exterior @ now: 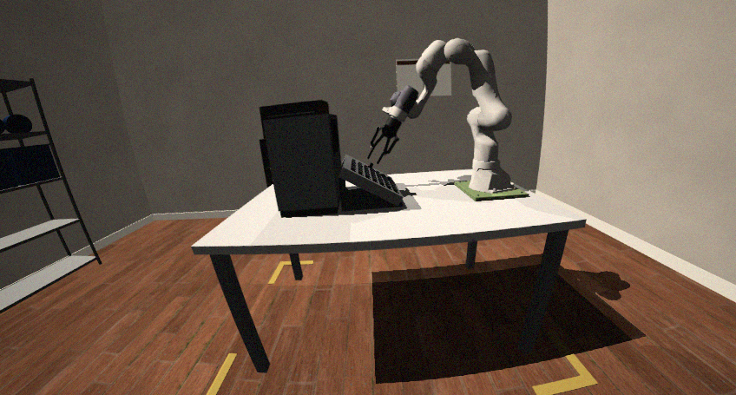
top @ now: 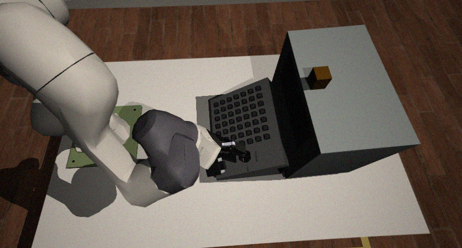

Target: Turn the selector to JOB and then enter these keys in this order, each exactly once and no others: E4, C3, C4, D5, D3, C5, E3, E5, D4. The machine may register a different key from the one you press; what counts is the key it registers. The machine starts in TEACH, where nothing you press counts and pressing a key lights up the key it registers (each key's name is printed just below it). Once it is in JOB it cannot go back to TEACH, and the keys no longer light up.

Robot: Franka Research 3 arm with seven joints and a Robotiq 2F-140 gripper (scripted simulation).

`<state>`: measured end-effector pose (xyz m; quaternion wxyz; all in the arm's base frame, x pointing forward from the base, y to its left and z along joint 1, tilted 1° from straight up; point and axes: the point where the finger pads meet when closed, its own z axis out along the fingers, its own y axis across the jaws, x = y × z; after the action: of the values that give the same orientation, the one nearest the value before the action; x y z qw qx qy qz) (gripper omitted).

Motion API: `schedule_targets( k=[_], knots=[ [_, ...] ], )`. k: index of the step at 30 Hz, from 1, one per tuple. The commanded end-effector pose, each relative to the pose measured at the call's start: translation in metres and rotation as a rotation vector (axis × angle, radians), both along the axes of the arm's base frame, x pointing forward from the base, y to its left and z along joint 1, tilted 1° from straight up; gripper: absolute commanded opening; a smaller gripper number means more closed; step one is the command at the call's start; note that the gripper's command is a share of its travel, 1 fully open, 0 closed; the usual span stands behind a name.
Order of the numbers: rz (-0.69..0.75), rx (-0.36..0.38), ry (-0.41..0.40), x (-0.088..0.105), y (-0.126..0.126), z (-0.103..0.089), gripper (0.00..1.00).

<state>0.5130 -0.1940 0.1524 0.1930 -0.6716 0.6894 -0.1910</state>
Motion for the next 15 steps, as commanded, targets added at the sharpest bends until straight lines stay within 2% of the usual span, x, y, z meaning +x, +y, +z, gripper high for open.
schedule_targets(
  k=[1,13,14,15],
  knots=[
    [-0.029,0.023,0.012,-0.008,0.002,0.008,0.4],
    [-0.029,0.022,0.012,-0.014,0.002,0.018,0.4],
    [-0.029,0.022,0.012,-0.014,0.002,0.018,0.1],
    [-0.029,0.022,0.012,-0.014,0.002,0.018,0.1]
  ],
)
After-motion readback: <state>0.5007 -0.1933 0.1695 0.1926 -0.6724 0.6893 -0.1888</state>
